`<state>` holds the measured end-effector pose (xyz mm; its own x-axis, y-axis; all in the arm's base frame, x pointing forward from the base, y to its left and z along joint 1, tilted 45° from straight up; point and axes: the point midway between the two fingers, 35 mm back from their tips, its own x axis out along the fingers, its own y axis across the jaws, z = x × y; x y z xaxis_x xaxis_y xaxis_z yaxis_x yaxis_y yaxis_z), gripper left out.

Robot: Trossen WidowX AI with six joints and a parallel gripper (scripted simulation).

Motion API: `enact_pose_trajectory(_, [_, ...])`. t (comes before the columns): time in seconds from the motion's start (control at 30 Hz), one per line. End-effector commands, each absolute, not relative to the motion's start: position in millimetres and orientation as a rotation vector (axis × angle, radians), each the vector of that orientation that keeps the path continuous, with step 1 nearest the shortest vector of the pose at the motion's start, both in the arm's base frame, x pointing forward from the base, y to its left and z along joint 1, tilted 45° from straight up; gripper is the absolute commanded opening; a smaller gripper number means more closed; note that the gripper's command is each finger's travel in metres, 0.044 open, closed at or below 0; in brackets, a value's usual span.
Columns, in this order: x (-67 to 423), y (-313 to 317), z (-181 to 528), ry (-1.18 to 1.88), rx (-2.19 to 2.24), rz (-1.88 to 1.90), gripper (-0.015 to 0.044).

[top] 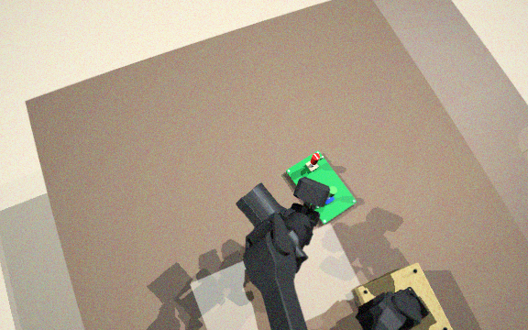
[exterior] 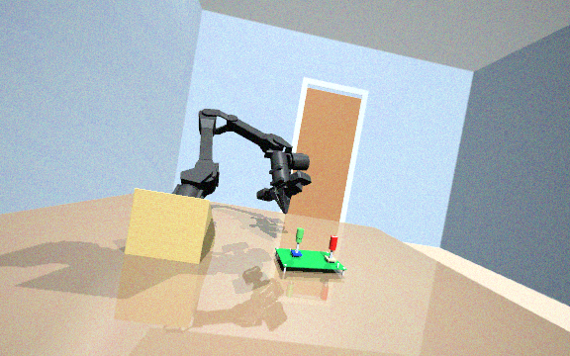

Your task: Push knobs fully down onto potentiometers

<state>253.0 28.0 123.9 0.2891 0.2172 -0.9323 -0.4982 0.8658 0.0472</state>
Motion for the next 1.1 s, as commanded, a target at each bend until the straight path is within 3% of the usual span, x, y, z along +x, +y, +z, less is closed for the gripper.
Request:
enact_pose_trajectory(0.0, [261.2,13.4,117.0,1.256,-0.146,0.487,0.0])
enact_pose_trajectory(0.83, [283.1,-71.6,78.4,1.42,0.693,0.476,0.0])
enact_pose_trajectory(1.07, [283.6,-74.3,77.5,1.417,0.717,0.476,0.0])
